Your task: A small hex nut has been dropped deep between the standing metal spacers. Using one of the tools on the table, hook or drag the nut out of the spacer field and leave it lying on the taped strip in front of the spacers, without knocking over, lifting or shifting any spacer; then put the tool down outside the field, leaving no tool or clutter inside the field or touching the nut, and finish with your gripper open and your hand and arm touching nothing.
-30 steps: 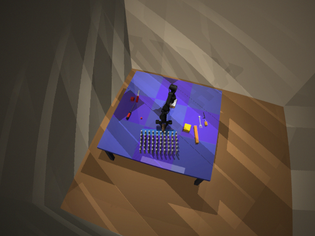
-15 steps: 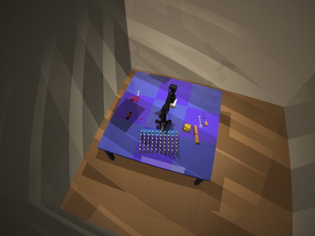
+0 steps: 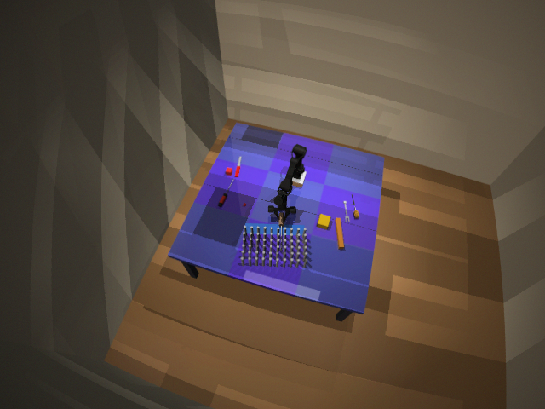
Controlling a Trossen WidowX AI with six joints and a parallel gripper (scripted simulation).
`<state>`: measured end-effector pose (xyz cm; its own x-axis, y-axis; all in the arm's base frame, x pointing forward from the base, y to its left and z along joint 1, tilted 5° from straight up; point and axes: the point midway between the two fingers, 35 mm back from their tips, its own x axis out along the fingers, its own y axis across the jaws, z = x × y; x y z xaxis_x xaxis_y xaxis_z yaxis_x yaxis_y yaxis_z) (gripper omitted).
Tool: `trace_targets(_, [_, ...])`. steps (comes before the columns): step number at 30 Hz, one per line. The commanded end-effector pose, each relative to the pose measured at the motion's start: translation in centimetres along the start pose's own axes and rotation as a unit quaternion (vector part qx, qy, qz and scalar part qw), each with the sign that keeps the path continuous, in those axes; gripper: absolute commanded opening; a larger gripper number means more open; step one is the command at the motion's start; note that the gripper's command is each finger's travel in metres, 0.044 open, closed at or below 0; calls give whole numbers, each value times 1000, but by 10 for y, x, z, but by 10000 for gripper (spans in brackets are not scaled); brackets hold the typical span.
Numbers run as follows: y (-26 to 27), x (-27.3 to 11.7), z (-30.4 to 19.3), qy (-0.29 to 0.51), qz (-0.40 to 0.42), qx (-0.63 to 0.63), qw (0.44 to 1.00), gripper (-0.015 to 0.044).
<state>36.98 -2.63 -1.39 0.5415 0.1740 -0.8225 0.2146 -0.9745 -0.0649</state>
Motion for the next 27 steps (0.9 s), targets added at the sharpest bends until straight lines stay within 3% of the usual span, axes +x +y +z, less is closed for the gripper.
trace_targets(1, [0, -3, 3, 1, -1, -2, 1000, 0])
trace_targets(27, [1, -12, 18, 0, -1, -2, 1000, 0])
